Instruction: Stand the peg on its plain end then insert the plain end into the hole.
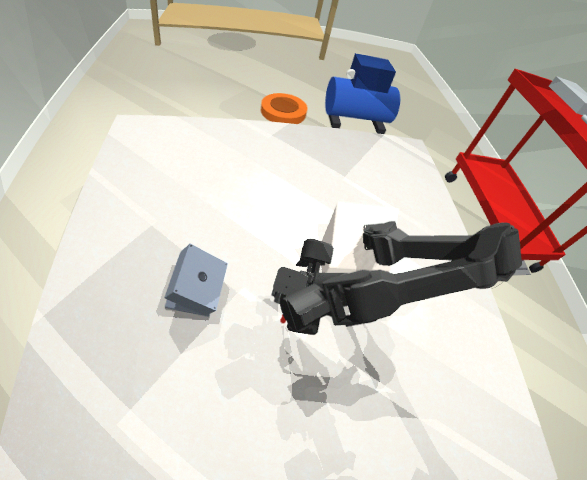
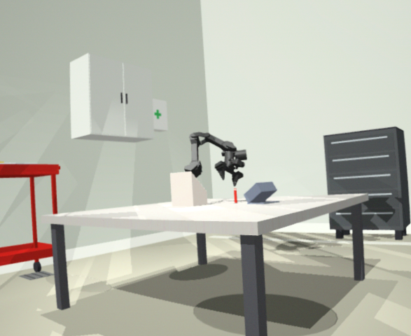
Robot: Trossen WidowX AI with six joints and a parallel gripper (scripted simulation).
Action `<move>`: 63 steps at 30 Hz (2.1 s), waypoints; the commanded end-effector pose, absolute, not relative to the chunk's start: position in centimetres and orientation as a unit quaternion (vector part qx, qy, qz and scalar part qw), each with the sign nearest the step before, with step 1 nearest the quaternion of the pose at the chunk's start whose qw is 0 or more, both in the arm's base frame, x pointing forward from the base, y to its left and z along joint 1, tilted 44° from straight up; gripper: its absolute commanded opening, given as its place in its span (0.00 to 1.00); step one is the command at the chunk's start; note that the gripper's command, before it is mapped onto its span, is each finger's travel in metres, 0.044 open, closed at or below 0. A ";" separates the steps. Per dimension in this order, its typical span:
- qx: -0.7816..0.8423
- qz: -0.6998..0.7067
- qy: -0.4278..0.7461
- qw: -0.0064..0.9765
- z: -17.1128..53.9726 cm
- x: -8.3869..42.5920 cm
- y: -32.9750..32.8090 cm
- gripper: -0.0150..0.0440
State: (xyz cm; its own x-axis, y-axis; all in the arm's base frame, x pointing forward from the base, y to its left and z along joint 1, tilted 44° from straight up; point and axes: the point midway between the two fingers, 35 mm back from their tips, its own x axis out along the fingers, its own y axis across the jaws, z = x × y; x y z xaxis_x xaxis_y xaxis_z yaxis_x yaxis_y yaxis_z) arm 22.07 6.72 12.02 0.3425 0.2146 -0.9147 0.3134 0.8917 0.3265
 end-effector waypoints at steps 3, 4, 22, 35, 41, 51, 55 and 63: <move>0.274 0.021 0.623 0.732 12.1 22.2 7.2 1.00; 0.282 0.030 0.628 0.724 12.3 22.3 7.3 1.00; 0.399 0.137 0.640 0.643 14.7 24.0 7.3 1.00; 0.391 0.145 0.638 0.647 13.3 24.2 8.7 1.00; 0.391 0.145 0.638 0.647 12.9 24.4 9.0 1.00; 0.390 0.145 0.638 0.648 11.7 24.7 10.1 1.00; 0.390 0.145 0.638 0.648 11.2 24.8 10.5 1.00; 0.390 0.145 0.638 0.648 10.3 25.0 11.4 1.00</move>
State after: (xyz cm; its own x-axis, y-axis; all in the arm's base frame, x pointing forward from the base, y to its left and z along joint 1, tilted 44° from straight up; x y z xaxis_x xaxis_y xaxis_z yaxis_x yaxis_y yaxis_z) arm 24.99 11.05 11.02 0.1509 0.6886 -0.7092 0.3008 0.6514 0.6965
